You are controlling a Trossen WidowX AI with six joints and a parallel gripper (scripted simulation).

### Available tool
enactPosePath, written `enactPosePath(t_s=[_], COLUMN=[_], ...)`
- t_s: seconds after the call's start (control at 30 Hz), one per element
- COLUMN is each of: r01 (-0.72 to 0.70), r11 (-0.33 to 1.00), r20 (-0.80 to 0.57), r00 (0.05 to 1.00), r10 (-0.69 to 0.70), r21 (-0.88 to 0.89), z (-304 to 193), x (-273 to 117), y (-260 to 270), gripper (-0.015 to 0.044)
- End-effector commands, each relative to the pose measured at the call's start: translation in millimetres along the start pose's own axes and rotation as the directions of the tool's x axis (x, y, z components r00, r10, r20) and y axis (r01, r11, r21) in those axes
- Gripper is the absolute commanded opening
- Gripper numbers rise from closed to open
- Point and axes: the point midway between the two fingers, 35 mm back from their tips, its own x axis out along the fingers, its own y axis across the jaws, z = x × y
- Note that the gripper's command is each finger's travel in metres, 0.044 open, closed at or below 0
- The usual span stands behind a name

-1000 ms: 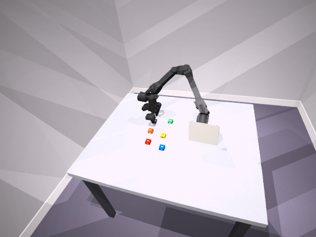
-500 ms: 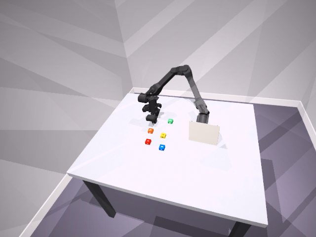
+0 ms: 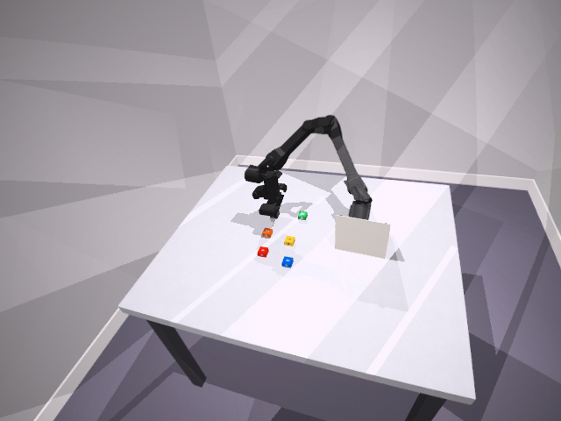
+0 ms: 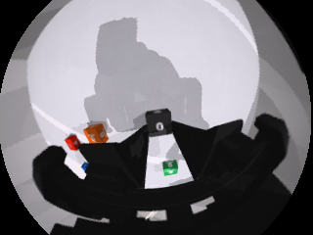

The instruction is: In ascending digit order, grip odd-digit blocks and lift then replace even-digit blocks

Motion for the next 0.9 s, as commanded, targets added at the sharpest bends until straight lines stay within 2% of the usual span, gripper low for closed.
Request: enactPosePath(t_s=[0.0,0.87], r01=[0.005,0.005], r11=[1.000,1.000], r20=[-0.001,-0.001], r00=[1.000,1.000], r10=[-0.005,-0.005], r21=[-0.003,-0.003], z=[0,0], x=[0,-15], y=[-1,0], gripper=[0.0120,0.0120])
